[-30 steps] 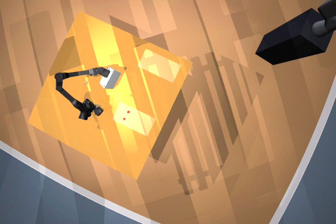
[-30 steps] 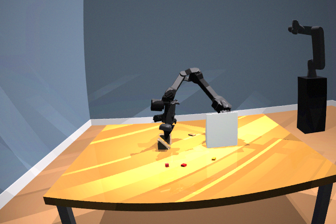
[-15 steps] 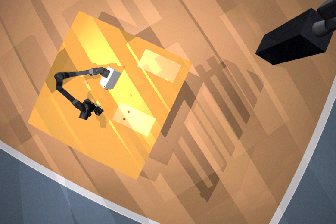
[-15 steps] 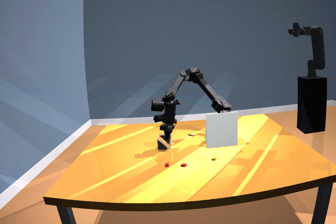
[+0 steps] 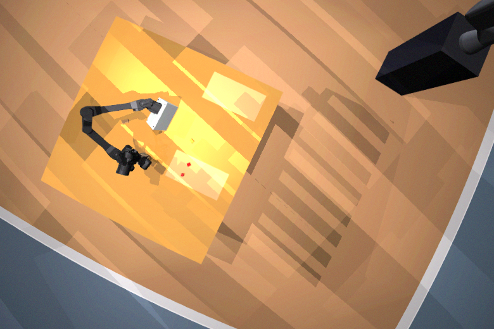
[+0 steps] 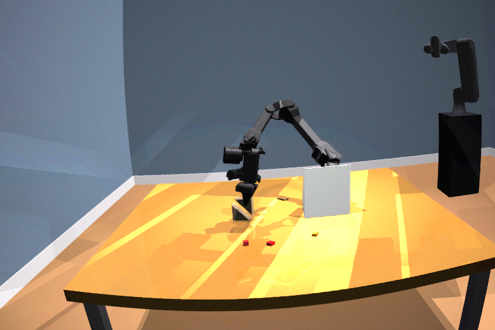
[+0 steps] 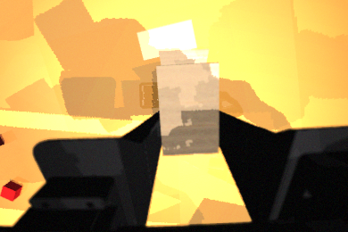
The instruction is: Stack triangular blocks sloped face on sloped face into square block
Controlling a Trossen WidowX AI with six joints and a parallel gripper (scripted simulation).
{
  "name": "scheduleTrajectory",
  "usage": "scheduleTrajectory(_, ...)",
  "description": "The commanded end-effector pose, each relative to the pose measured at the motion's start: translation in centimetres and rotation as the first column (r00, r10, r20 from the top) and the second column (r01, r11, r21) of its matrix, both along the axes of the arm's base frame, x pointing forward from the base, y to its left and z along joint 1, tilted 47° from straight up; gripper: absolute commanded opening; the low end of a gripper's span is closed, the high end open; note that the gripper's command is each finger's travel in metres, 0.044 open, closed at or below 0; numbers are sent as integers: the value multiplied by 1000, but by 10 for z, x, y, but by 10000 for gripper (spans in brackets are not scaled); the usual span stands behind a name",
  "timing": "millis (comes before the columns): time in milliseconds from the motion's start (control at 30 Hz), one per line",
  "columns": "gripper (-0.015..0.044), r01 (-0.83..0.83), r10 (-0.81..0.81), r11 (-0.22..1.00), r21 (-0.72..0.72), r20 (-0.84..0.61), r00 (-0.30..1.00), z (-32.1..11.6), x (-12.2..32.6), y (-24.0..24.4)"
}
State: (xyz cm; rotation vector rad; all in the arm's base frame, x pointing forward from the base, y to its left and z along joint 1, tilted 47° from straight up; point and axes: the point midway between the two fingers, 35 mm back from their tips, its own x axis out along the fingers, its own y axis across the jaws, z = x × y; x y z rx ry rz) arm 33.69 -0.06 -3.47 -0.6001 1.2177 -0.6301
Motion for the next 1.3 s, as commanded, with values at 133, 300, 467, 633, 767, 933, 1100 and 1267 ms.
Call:
scheduleTrajectory(133, 0, -4, 4, 1000, 3, -3, 1000, -1, 1, -1)
scheduleTrajectory(300, 0, -4, 4, 1000, 3, -3, 1000, -3, 2, -3)
scheduleTrajectory(467, 0, -4, 4, 1000, 3, -3, 1000, -5, 4, -5)
scheduleTrajectory(633, 0, -4, 4, 1000, 3, -3, 1000, -7, 5, -8)
scheduleTrajectory(767, 0, -4, 4, 1000, 3, -3, 1000, -9, 7, -10)
scheduleTrajectory(933, 0, -4, 4, 1000, 2, -3, 1000, -10, 8, -12)
scheduleTrajectory(1100, 0, -4, 4, 1000, 2, -3, 1000, -12, 9, -14)
scheduleTrajectory(1267, 0, -3, 3, 1000, 1, -2, 1000, -14, 11, -16)
